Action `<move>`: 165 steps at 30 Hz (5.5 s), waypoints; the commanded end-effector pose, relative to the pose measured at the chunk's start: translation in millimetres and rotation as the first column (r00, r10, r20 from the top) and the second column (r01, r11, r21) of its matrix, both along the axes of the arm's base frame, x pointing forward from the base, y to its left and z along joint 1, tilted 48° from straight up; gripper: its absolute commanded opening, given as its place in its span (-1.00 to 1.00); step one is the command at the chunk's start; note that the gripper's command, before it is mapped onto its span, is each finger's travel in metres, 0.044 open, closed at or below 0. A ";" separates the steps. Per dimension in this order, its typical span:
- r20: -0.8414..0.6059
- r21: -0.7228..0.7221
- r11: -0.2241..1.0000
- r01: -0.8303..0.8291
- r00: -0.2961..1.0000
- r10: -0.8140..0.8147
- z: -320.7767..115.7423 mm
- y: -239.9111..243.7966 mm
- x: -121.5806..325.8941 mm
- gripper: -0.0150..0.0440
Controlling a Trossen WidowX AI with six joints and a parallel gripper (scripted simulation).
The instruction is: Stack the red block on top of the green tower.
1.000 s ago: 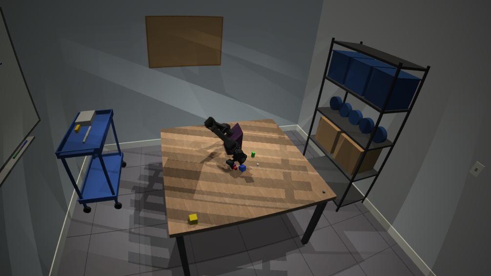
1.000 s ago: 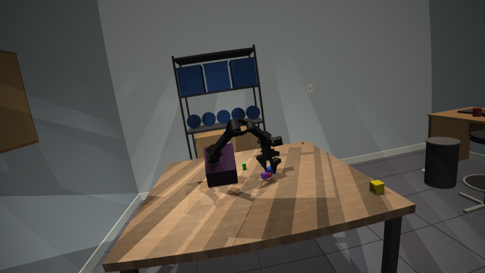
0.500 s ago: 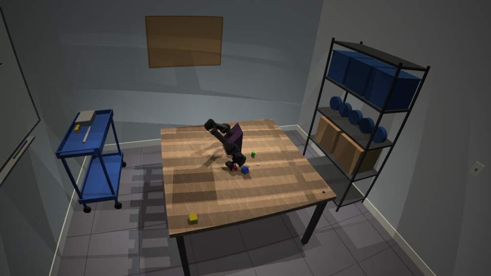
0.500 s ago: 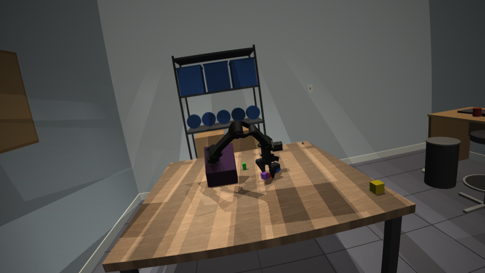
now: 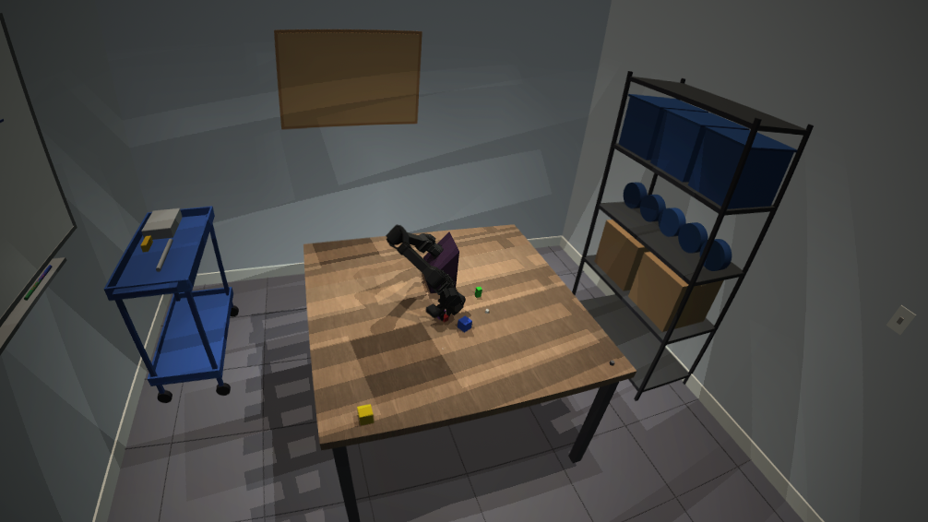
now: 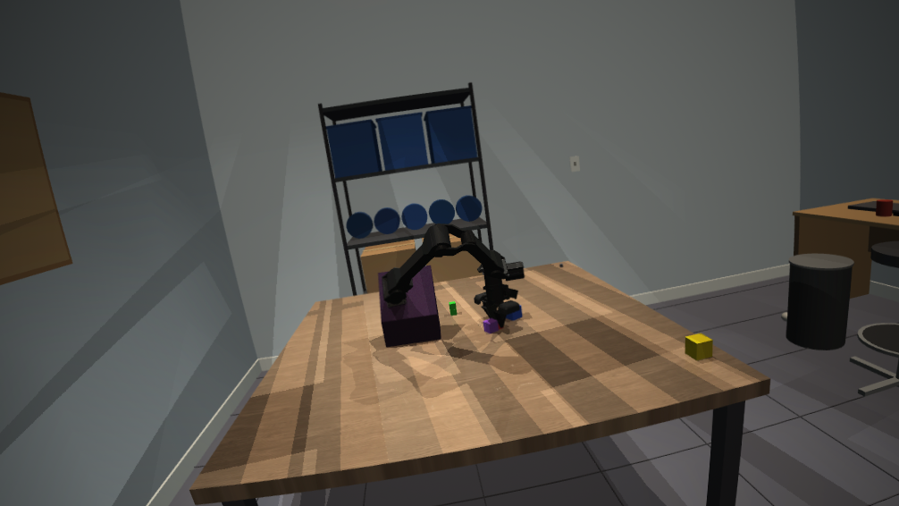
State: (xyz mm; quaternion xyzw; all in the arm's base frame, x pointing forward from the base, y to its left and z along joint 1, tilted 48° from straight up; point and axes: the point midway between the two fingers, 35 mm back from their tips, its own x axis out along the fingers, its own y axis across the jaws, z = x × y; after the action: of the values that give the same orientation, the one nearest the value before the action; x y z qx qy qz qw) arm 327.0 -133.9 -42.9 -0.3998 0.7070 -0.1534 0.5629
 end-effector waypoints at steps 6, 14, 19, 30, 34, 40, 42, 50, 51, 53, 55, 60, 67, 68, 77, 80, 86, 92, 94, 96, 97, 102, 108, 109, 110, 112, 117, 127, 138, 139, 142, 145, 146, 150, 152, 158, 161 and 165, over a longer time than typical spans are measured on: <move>-0.002 -0.003 1.000 -0.003 1.000 0.003 0.2 -0.2 0.2 -0.36; -0.002 -0.003 1.000 -0.003 1.000 0.003 0.2 -0.2 0.2 -0.49; -0.002 -0.003 1.000 -0.003 1.000 0.003 0.2 -0.2 0.2 -0.49; -0.002 -0.003 1.000 -0.003 1.000 0.003 0.2 -0.2 0.2 -0.49; -0.002 -0.003 1.000 -0.003 1.000 0.003 0.2 -0.2 0.2 -0.49; -0.002 -0.003 1.000 -0.003 1.000 0.003 0.2 -0.2 0.2 -0.49; -0.002 -0.003 1.000 -0.003 1.000 0.003 0.2 -0.2 0.2 -0.49; -0.002 -0.003 1.000 -0.003 1.000 0.003 0.2 -0.2 0.2 -0.49; -0.002 -0.003 1.000 -0.003 1.000 0.003 0.2 -0.2 0.2 -0.49; -0.002 -0.003 1.000 -0.003 1.000 0.003 0.2 -0.2 0.2 -0.49; -0.002 -0.003 1.000 -0.003 1.000 0.003 0.2 -0.2 0.2 -0.49; -0.002 -0.003 1.000 -0.003 1.000 0.003 0.2 -0.2 0.2 -0.49; -0.001 -0.001 1.000 -0.003 1.000 0.003 8.8 9.9 1.2 -0.49; -0.001 -0.001 1.000 -0.003 1.000 0.003 12.0 13.5 1.5 -0.49; -0.001 0.001 1.000 -0.003 1.000 0.003 44.6 49.9 3.7 -0.49; -0.001 0.002 1.000 -0.003 1.000 0.003 55.9 62.5 4.6 -0.49; -0.001 0.003 1.000 -0.003 1.000 0.003 77.4 86.4 6.0 -0.49; -0.001 0.003 1.000 -0.005 1.000 0.005 78.9 89.2 6.1 -0.49; -0.001 0.004 1.000 -0.004 1.000 0.004 79.0 90.3 6.1 -0.49; 0.000 0.005 1.000 -0.008 1.000 0.008 75.4 94.3 5.6 -0.49; 0.001 0.006 1.000 -0.011 1.000 0.011 72.3 97.7 5.1 -0.49; 0.008 0.014 0.999 -0.036 0.999 0.036 48.3 123.9 -1.0 -0.49; 0.009 0.034 0.999 -0.042 0.999 0.041 22.1 154.6 -14.1 -0.49; 0.008 0.037 0.998 -0.041 0.999 0.041 17.5 160.1 -17.1 -0.49; 0.008 0.041 0.998 -0.041 0.999 0.041 12.9 165.4 -20.2 -0.49; 0.007 0.046 0.998 -0.040 0.999 0.040 3.8 175.6 -27.0 -0.49; 0.003 0.051 0.998 -0.034 0.999 0.034 -18.1 198.4 -46.5 -0.49; -0.004 0.037 0.999 -0.014 1.000 0.014 -57.7 232.3 -94.7 -0.49; -0.004 0.020 1.000 -0.003 1.000 0.004 -77.5 240.9 -124.0 -0.49; -0.004 0.020 1.000 -0.004 1.000 0.004 -81.0 237.3 -124.1 -0.49; -0.004 0.019 1.000 -0.004 1.000 0.004 -94.1 223.1 -125.0 -0.49; -0.003 0.018 1.000 -0.003 1.000 0.004 -103.1 212.6 -126.5 -0.49; -0.003 0.018 1.000 -0.003 1.000 0.003 -103.7 211.9 -126.6 -0.49; -0.003 0.018 1.000 -0.003 1.000 0.004 -107.3 207.4 -126.5 -0.49; -0.003 0.018 1.000 -0.004 1.000 0.004 -112.8 201.4 -126.8 -0.49; -0.003 0.016 1.000 -0.003 1.000 0.003 -123.9 188.6 -127.9 -0.49; -0.003 0.016 1.000 -0.003 1.000 0.003 -123.5 189.1 -127.9 -0.49; -0.003 0.016 1.000 -0.003 1.000 0.003 -124.0 188.5 -127.9 -0.49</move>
State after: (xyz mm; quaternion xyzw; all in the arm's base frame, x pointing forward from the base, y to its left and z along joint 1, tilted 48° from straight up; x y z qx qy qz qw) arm 199.0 55.5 -166.6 -0.3944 0.7091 -0.1471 0.5657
